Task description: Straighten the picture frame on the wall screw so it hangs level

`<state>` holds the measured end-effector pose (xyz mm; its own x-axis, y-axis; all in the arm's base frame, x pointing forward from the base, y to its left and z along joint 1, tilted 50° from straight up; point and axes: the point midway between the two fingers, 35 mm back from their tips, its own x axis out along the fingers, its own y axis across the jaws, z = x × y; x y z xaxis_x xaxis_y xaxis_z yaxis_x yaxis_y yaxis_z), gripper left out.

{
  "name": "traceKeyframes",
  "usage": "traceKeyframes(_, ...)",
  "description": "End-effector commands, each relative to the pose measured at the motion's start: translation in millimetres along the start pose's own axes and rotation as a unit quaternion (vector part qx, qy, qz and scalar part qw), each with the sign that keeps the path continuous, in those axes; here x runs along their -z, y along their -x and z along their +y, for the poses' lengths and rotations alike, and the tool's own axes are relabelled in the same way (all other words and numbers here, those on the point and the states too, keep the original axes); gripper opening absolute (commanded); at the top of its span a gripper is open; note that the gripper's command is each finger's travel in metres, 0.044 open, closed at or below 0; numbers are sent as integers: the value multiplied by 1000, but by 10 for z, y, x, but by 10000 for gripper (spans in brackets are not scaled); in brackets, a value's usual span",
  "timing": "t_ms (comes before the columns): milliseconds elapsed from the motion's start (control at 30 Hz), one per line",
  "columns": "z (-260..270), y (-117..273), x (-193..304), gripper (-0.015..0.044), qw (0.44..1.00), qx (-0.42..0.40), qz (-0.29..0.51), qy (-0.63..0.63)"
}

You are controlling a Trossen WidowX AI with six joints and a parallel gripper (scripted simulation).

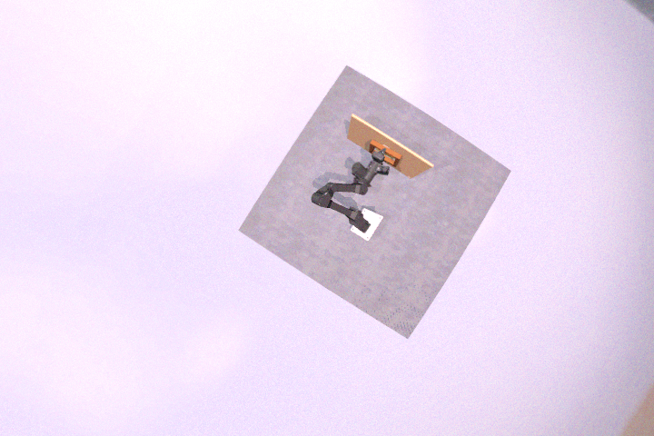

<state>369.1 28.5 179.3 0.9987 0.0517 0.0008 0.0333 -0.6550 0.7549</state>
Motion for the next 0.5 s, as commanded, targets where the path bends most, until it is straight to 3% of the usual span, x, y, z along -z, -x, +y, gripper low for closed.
traceKeyframes(0, 33, -8, 4, 0, 1000, -5, 0, -2)
traceKeyframes(467, 30, -8, -3, 0, 1000, -5, 0, -2)
